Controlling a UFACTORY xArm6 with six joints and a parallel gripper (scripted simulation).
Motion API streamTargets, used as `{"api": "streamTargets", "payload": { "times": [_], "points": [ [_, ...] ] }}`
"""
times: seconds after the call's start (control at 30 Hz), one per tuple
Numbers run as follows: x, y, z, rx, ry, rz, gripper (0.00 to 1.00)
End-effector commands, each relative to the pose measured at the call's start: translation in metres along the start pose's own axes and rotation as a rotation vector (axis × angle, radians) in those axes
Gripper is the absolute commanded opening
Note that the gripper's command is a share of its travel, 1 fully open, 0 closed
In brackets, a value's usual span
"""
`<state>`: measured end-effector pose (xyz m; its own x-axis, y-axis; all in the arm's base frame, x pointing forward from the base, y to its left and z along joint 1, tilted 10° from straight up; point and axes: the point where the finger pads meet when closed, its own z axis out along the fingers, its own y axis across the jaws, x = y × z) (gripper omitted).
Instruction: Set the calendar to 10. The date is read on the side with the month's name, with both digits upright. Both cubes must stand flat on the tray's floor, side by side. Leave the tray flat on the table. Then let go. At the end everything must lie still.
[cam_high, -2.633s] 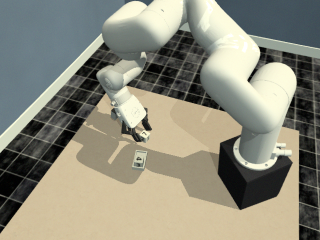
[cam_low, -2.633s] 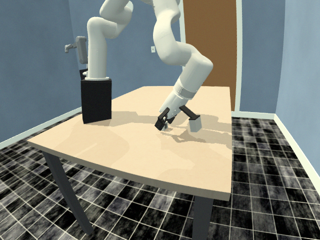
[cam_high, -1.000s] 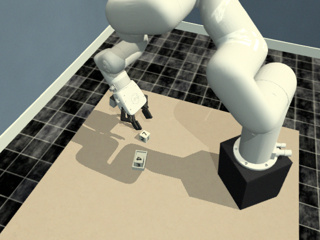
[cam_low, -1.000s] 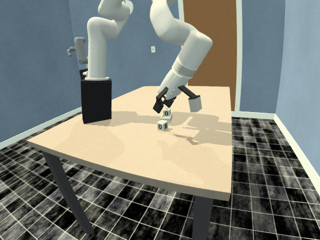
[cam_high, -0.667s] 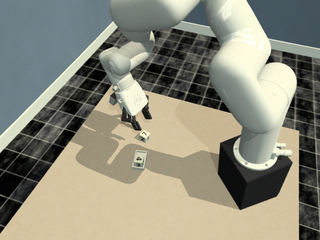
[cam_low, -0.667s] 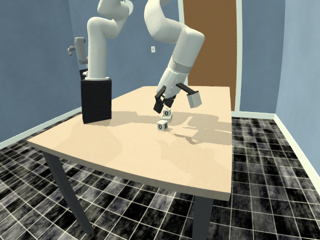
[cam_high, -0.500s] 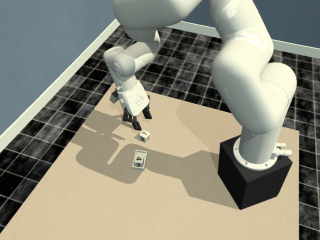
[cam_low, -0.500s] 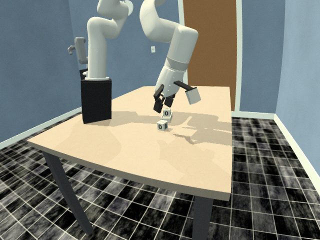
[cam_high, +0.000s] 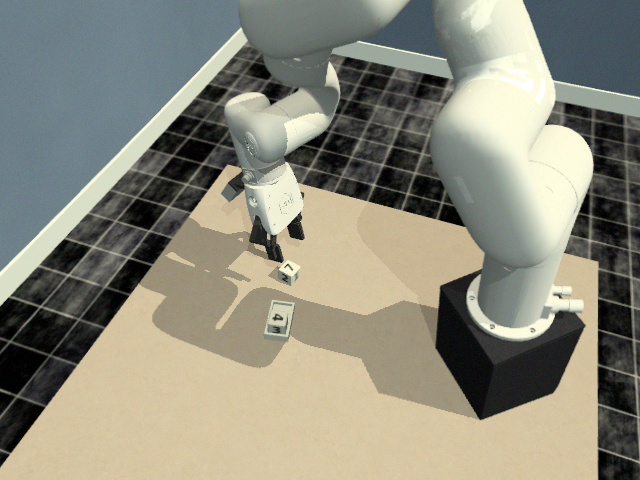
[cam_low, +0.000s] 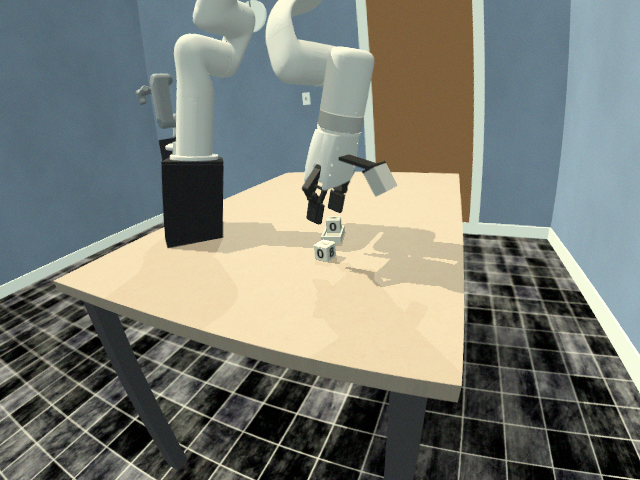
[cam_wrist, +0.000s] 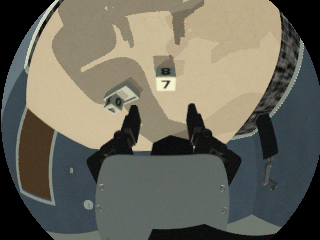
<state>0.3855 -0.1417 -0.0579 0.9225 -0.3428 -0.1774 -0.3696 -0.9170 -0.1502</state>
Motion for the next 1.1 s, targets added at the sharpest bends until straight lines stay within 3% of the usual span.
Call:
{"api": "streamTargets", "payload": {
  "times": [0.0, 0.17, 0.37, 0.6, 0.63, 1.07],
  "points": [
    [0.004, -0.007, 0.000, 0.025, 0.064, -0.008, 0.71],
    [0.005, -0.009, 0.000, 0.033, 0.182, -0.010, 0.71],
    [-0.002, 0.002, -0.002, -0.007, 0.275, 0.001, 0.71],
    [-0.006, 0.004, -0.001, -0.013, 0.284, 0.002, 0.71],
    [-0.006, 0.004, -0.001, -0.013, 0.284, 0.002, 1.00],
    [-0.006, 0.004, -0.001, -0.013, 0.284, 0.002, 1.00]
  ]
}}
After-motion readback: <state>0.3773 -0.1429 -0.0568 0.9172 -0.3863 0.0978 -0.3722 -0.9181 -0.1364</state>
